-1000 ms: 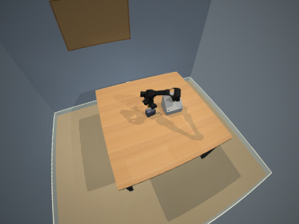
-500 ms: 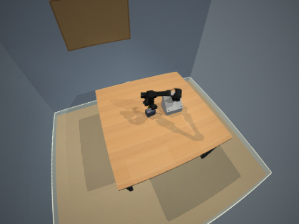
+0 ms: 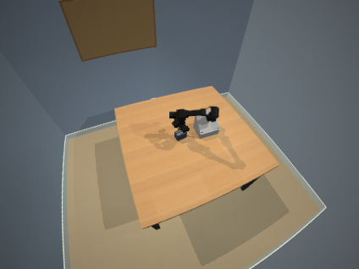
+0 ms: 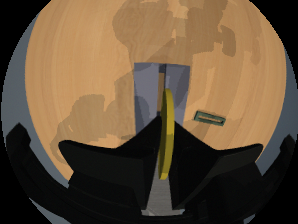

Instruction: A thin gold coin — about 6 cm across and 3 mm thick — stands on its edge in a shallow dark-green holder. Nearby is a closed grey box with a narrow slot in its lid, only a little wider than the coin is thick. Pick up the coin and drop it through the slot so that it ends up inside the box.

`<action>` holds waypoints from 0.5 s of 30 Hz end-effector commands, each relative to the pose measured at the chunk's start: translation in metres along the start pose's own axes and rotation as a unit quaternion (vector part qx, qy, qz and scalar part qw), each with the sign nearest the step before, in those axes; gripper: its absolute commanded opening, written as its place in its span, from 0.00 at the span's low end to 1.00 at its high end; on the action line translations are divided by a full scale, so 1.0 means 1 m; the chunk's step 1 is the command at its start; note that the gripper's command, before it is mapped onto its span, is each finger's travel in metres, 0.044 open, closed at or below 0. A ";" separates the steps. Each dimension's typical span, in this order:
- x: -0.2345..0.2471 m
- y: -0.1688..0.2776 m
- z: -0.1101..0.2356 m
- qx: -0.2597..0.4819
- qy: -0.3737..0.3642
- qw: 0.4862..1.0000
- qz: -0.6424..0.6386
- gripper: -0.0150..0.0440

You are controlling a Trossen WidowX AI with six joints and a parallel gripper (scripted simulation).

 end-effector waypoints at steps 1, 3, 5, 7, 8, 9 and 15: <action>0.003 0.003 -0.002 0.001 -0.001 1.000 -0.005 0.25; 0.002 0.002 -0.001 0.001 -0.001 1.000 -0.003 0.25; 0.001 0.000 0.000 0.000 0.000 1.000 0.000 0.25; 0.001 0.000 0.000 0.000 0.000 1.000 0.000 0.25; 0.001 0.000 0.000 0.000 0.000 1.000 0.000 0.25; 0.001 0.000 0.000 0.000 0.000 1.000 0.000 0.25; 0.001 0.000 -0.003 0.000 0.000 1.000 0.000 0.25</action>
Point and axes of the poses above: the point midway between the two fingers, 35 mm back from their tips, its own z axis back along the fingers, its own x axis across the jaws, y = z × x, the point moved 1 cm from there along z, back along the fingers, and after that the axes turned 1 degree about -z, right-handed, at the moved point
